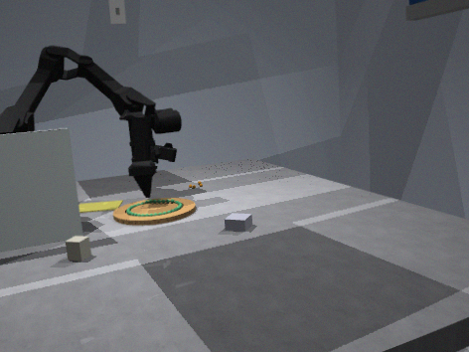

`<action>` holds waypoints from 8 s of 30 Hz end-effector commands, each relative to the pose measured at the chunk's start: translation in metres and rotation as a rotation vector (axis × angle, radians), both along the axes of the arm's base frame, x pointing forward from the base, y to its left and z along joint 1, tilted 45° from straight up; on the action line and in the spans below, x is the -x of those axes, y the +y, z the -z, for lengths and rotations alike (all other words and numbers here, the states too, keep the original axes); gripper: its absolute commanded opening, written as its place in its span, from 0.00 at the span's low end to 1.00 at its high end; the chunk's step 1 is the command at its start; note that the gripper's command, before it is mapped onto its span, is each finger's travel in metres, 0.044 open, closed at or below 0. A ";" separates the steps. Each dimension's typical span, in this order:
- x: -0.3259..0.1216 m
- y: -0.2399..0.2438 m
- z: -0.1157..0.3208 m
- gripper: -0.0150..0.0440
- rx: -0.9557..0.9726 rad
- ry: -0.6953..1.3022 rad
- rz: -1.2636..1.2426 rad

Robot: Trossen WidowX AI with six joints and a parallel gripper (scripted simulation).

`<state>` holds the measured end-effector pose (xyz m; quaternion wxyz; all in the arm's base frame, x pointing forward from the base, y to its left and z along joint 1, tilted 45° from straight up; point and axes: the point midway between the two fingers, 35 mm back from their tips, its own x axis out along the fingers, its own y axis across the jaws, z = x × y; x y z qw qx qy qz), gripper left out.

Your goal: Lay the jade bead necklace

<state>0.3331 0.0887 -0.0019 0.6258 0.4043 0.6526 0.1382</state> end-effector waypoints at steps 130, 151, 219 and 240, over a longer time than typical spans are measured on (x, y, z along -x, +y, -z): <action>-0.002 -0.014 -0.001 0.46 -0.041 0.290 0.276; -0.005 -0.001 0.012 0.46 -0.041 0.288 0.275; -0.009 0.005 0.006 0.25 -0.042 0.290 0.276; -0.009 0.004 0.006 0.92 -0.042 0.290 0.276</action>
